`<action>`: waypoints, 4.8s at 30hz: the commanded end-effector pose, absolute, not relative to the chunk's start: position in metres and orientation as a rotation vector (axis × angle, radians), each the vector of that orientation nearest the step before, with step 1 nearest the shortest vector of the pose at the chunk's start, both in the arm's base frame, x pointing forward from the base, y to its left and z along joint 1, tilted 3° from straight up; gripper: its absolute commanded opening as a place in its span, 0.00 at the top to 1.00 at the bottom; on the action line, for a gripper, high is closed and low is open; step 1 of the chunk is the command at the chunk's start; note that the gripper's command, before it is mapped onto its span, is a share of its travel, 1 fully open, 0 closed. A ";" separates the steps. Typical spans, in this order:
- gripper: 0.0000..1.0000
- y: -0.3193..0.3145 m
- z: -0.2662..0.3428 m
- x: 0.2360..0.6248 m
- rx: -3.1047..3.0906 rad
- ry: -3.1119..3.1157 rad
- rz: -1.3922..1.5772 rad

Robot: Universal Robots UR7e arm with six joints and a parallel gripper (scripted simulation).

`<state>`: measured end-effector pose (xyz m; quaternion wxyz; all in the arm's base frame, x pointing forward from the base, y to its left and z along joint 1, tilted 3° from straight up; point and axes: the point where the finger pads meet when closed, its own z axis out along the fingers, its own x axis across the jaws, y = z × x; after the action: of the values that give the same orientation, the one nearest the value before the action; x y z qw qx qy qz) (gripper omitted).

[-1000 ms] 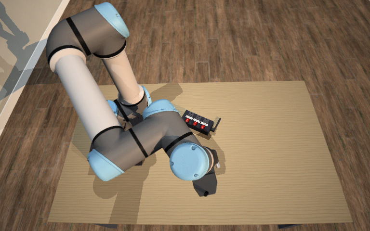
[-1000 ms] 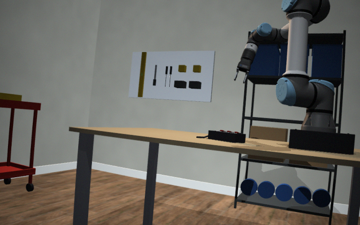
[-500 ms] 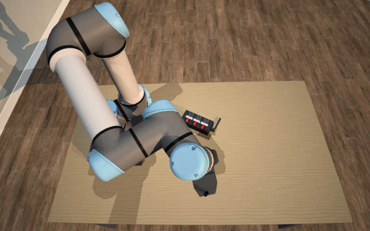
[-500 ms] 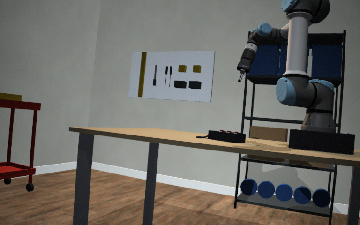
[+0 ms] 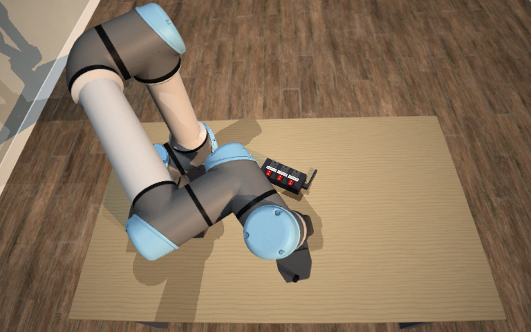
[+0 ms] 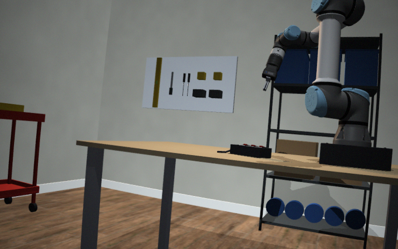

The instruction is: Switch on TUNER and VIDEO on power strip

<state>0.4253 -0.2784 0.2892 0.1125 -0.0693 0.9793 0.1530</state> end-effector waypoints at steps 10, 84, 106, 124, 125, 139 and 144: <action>1.00 -0.253 0.266 0.432 -0.469 2.889 0.414; 1.00 0.008 0.053 0.346 -3.254 1.229 0.196; 1.00 0.008 0.053 0.346 -3.254 1.229 0.196; 1.00 0.008 0.053 0.346 -3.254 1.229 0.196; 1.00 0.008 0.053 0.346 -3.254 1.229 0.196; 1.00 0.006 0.032 0.347 -3.254 1.230 0.201; 1.00 0.003 -0.011 0.348 -3.253 1.231 0.202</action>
<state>0.3475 0.0062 0.0252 -0.1701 -0.9203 0.3478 0.0563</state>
